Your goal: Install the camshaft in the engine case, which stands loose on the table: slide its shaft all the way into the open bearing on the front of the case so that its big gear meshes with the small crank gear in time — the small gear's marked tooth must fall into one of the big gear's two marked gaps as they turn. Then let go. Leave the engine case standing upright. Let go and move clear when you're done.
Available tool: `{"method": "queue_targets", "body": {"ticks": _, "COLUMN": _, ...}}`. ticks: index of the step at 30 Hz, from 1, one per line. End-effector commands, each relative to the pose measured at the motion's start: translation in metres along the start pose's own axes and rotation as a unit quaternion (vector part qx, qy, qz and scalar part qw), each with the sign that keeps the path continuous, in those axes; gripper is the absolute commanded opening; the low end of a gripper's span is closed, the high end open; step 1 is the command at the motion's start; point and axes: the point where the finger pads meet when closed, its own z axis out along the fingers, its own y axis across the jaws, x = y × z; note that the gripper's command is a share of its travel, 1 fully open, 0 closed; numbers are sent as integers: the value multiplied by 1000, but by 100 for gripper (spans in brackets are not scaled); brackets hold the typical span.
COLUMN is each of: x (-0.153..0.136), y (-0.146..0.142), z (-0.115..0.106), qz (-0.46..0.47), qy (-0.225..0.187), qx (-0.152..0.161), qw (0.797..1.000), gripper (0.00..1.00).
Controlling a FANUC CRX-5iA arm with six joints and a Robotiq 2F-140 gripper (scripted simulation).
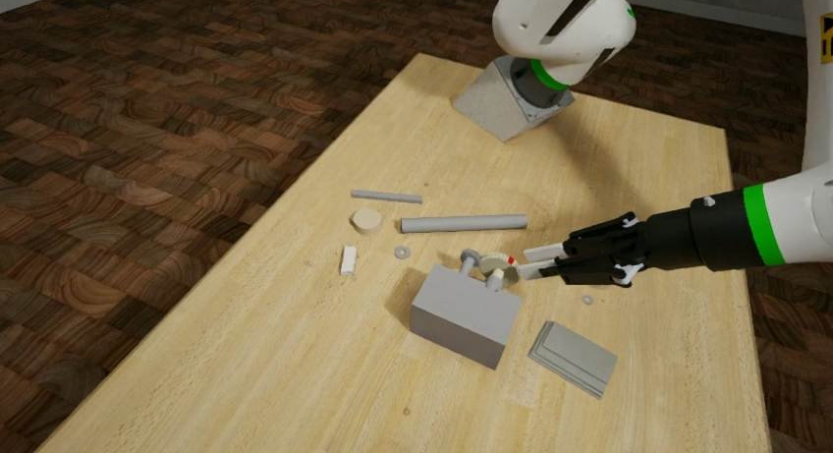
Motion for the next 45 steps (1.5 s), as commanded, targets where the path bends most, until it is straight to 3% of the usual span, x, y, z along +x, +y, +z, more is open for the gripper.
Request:
{"method": "queue_targets", "body": {"ticks": 1, "x": 0, "y": 0, "z": -9, "qz": 0, "qy": 0, "qx": 1, "qw": 1000, "gripper": 27}}
{"method": "queue_targets", "body": {"ticks": 26, "x": 7, "y": 0, "z": -22, "qz": 0, "qy": 0, "qx": 1, "qw": 1000, "gripper": 27}}
{"method": "queue_targets", "body": {"ticks": 45, "x": 40, "y": 0, "z": -54, "qz": 0, "qy": 0, "qx": 1, "qw": 1000, "gripper": 27}}
